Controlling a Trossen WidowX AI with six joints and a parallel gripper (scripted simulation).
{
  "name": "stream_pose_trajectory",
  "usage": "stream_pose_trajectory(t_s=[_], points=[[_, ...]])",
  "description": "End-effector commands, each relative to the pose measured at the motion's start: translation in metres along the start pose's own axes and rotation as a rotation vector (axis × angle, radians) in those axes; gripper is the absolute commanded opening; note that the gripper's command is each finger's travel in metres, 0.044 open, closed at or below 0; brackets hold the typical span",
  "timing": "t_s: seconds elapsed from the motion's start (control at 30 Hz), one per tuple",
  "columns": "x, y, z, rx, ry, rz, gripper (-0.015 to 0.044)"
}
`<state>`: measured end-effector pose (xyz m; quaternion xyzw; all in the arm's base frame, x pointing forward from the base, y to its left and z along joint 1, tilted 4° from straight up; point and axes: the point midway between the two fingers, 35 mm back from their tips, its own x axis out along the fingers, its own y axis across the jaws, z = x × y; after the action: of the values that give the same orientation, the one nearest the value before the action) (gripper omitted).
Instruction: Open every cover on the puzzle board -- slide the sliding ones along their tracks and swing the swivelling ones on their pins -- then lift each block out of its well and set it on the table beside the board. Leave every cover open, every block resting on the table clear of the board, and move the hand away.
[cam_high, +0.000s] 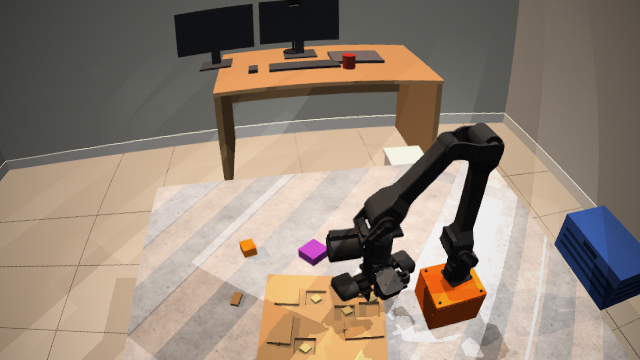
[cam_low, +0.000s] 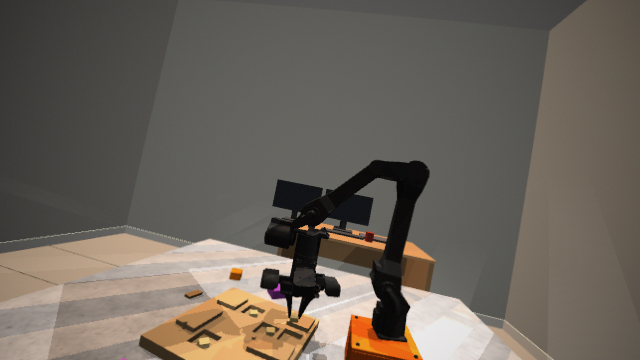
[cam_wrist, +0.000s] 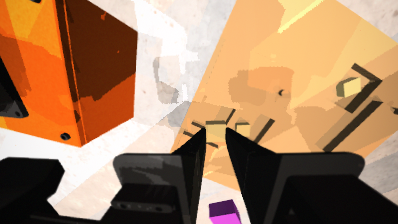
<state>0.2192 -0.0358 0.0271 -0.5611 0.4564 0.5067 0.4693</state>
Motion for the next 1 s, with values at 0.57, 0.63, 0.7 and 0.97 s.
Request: stream_pose_trajectory(t_s=[0.57, 0.63, 0.7, 0.97], points=[[-0.042, -0.012, 0.005, 0.004, 0.004, -0.004, 0.0080], [-0.043, -0.018, 0.008, 0.004, 0.003, -0.005, 0.0080], [-0.044, -0.024, 0.010, 0.004, 0.003, -0.005, 0.0080], [-0.048, -0.046, 0.023, 0.004, 0.000, -0.006, 0.0080]])
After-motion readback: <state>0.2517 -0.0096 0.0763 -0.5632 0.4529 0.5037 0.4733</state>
